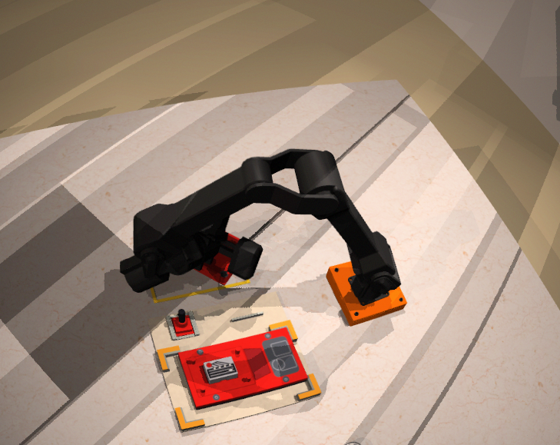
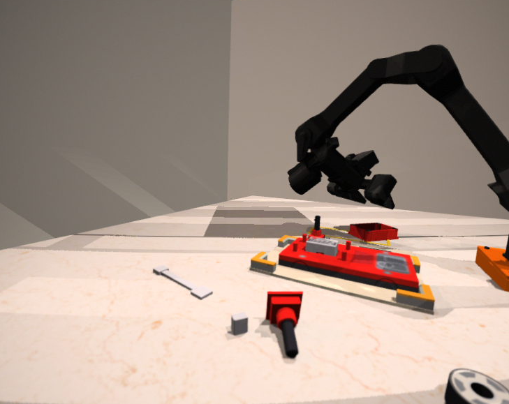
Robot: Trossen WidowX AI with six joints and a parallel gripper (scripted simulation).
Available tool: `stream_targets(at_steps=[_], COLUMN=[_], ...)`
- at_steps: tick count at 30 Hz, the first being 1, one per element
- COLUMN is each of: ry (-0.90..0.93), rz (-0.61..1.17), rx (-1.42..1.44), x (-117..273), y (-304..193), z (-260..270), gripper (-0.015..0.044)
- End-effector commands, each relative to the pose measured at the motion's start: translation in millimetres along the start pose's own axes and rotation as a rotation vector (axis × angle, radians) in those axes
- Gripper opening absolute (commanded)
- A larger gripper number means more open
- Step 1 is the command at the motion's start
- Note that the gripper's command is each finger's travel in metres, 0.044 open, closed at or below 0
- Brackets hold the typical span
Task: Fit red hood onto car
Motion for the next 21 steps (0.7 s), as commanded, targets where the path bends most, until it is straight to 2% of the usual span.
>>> stream_targets(at_steps=[1,21], ry=[-0.003,-0.003], rz=[-0.002,0.000], rx=[-0.004,-0.011], x=[-2.2,-8.0], y=[-3.4,-13.3], z=[0.8,3.5], gripper=[0.0440,0.0440])
Point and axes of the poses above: the point midway between the two fingers, 35 mm back from their tips, its own x axis back along the fingers, its own z axis across the jaws, y = z × x, the point moved 10 cm from there along x, back along the fingers, and after that the axes turned 11 degrees about x, right-handed, at the moved point
